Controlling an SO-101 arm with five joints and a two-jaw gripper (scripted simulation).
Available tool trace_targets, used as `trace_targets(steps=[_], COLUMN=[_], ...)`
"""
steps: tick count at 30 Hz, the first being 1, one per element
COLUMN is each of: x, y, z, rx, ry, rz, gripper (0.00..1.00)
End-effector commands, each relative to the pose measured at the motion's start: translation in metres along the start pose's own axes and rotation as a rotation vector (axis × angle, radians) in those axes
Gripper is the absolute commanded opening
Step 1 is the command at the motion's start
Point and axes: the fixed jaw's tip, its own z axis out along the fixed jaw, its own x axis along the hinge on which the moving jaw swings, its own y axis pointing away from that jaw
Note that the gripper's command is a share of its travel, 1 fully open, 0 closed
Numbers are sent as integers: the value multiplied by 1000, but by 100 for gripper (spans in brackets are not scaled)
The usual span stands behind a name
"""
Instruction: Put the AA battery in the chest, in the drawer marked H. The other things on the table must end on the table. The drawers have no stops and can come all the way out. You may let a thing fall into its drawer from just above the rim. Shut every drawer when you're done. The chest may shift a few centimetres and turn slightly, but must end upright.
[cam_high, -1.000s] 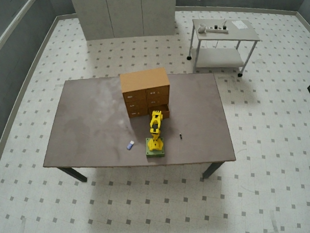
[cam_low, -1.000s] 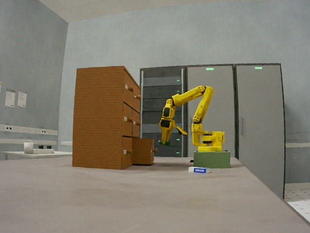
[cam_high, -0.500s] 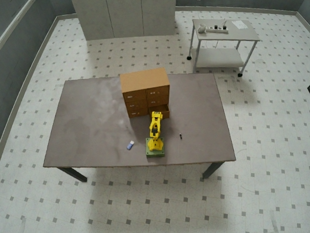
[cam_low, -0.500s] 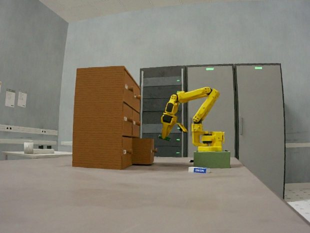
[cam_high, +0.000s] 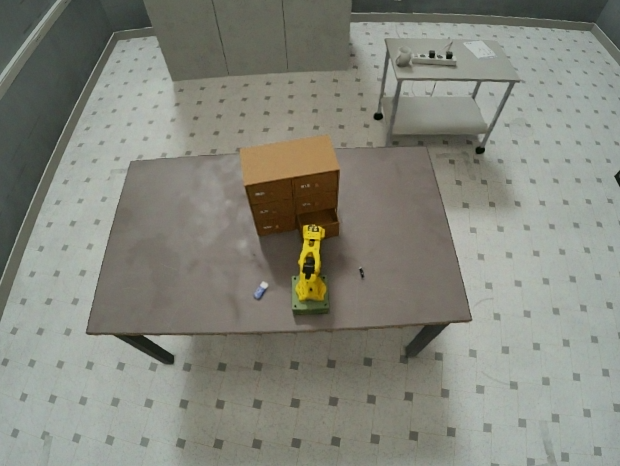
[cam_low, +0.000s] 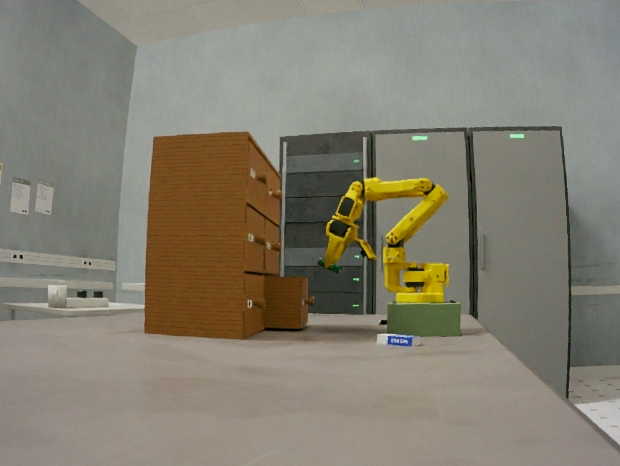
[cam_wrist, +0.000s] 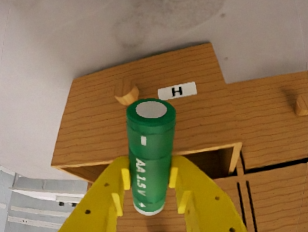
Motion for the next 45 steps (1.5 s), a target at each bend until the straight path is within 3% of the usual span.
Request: trace_targets(steps=[1, 10, 45], x=[-2, 5, 23], y=[0, 0, 0], z=[-4, -19, -11], rx=[1, 2, 1], ry=[17, 115, 115], rz=[-7, -9, -9], gripper=[0, 0, 0])
